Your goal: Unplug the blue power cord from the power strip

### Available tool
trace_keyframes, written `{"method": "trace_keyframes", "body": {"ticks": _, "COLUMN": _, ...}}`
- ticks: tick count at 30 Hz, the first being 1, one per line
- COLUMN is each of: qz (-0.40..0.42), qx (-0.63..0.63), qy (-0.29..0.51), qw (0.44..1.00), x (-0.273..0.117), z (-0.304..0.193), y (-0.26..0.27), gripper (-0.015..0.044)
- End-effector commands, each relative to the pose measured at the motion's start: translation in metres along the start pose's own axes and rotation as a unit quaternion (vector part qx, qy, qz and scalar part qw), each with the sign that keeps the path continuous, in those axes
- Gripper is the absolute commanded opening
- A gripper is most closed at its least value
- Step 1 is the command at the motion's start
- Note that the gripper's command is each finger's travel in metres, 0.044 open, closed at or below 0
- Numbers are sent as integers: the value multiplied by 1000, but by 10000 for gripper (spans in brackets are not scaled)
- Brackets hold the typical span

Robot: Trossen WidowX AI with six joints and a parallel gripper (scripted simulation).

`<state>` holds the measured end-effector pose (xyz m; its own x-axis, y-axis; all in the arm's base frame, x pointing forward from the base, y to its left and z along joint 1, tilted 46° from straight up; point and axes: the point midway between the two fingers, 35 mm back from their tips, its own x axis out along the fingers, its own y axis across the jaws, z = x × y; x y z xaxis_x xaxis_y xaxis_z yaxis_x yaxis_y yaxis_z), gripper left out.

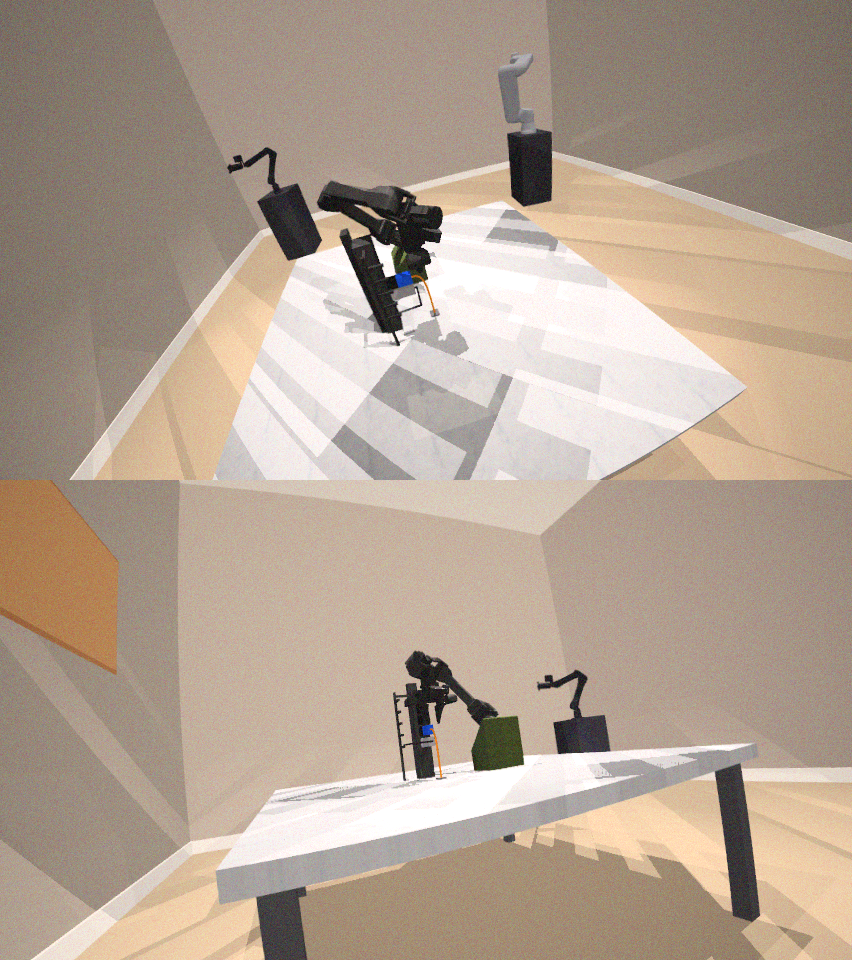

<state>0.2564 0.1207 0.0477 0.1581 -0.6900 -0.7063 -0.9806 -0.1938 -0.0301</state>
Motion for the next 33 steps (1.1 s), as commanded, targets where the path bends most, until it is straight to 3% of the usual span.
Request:
{"method": "trace_keyframes", "body": {"ticks": 1, "qz": 0, "qx": -1, "qy": 1, "qw": 1000, "x": -1, "z": -4, "y": -3, "gripper": 160}}
{"method": "trace_keyframes", "body": {"ticks": 33, "qz": 0, "qx": -1, "qy": 2, "qw": 1000, "x": 1, "z": -43, "y": -4, "gripper": 160}}
